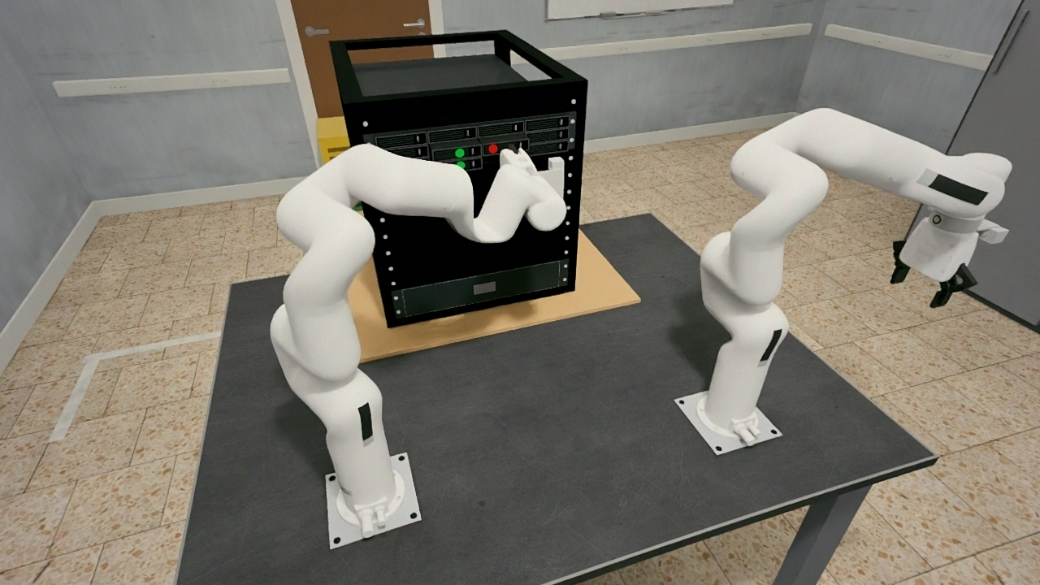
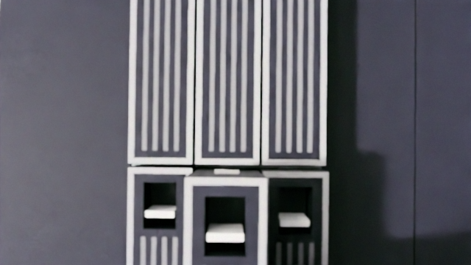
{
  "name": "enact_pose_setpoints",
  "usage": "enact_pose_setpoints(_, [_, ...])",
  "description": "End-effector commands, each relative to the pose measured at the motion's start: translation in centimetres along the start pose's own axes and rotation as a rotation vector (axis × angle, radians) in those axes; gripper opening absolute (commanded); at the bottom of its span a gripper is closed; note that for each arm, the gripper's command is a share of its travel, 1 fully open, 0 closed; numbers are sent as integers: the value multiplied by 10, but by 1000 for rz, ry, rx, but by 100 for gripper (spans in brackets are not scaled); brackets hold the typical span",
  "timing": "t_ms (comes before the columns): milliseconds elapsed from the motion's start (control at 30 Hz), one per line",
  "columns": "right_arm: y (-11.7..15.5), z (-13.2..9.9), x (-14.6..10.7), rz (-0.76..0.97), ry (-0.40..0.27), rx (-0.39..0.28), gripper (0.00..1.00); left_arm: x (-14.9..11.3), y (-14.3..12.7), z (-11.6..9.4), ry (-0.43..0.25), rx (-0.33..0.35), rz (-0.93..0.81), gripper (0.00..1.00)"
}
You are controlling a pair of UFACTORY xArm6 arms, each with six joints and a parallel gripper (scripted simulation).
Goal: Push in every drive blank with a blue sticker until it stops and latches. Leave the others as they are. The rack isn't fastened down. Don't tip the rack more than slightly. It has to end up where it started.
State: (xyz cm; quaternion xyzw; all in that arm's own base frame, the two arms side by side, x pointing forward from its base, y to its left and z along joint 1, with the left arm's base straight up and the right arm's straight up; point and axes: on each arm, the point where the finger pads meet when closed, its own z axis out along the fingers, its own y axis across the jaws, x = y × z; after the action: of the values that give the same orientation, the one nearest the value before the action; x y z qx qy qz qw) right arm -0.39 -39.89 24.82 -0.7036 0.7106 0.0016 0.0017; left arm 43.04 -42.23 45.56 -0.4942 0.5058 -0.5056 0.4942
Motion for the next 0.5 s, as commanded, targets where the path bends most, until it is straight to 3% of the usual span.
enact_pose_setpoints(0, [0, -2, 1, 0, 5, 0, 100, 0, -3, 2, 0, 3, -4, 0])
enact_pose_setpoints(467, [0, -2, 1, 0, 5, 0, 100, 0, -3, 3, 0, 3, -4, 0])
